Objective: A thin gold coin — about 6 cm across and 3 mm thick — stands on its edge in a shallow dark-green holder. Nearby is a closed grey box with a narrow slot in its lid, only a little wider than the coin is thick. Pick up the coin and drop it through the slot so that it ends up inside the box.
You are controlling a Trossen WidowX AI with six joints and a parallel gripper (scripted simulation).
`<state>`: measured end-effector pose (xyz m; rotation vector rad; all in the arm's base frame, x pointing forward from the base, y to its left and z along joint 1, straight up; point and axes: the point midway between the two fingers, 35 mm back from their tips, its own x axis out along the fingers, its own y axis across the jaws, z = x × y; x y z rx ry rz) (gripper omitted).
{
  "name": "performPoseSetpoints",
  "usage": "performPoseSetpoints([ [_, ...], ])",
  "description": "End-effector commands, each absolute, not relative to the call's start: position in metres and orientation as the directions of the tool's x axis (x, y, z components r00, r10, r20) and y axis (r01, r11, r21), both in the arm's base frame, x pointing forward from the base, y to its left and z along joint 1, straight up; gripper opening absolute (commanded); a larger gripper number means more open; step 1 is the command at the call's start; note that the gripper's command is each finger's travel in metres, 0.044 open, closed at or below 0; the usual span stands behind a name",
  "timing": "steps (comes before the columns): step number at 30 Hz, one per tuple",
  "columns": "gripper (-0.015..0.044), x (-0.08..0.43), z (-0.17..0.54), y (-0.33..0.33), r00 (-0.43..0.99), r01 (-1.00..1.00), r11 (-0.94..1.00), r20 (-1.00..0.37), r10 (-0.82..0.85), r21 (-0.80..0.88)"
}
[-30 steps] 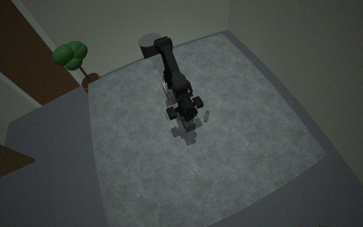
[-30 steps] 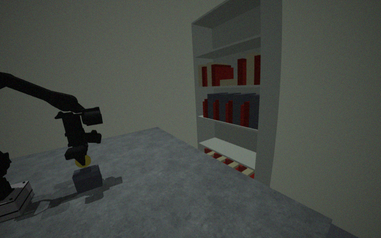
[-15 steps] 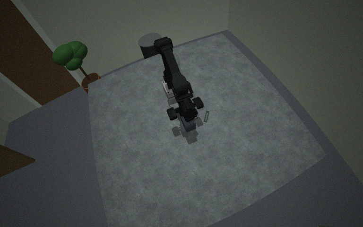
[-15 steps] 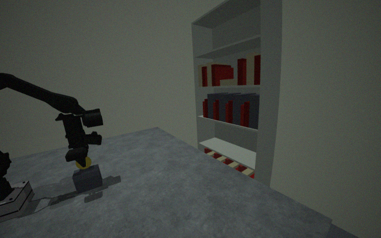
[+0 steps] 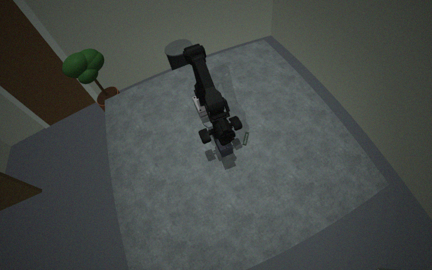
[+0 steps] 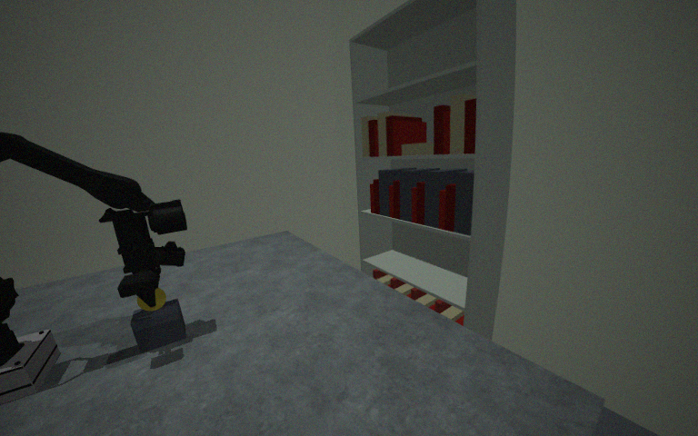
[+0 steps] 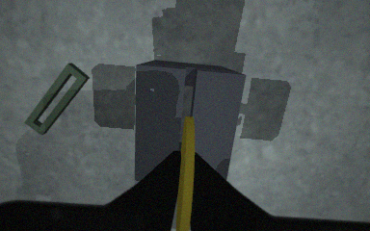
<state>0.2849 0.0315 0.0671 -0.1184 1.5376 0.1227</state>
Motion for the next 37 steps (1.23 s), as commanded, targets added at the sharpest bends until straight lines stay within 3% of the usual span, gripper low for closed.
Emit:
performPoseSetpoints([
  [1, 0.0079, 0.285, 0.067, 0.031, 0.030, -0.154, 0.988, -1.000, 0.005, 0.000],
  [4, 0.0157, 0.285, 0.067, 0.031, 0.030, -0.154, 0.988, -1.000, 0.005, 0.000],
  [13, 0.0161, 0.285, 0.067, 0.031, 0.030, -0.154, 0.988, -1.000, 0.005, 0.000],
  [24, 0.0440, 0.282, 0.107, 0.031, 0.026, -0.154, 0.988, -1.000, 0.004, 0.000],
  [37, 0.0440, 0.279, 0.129, 0.031, 0.022, -0.154, 0.988, -1.000, 0.004, 0.001],
])
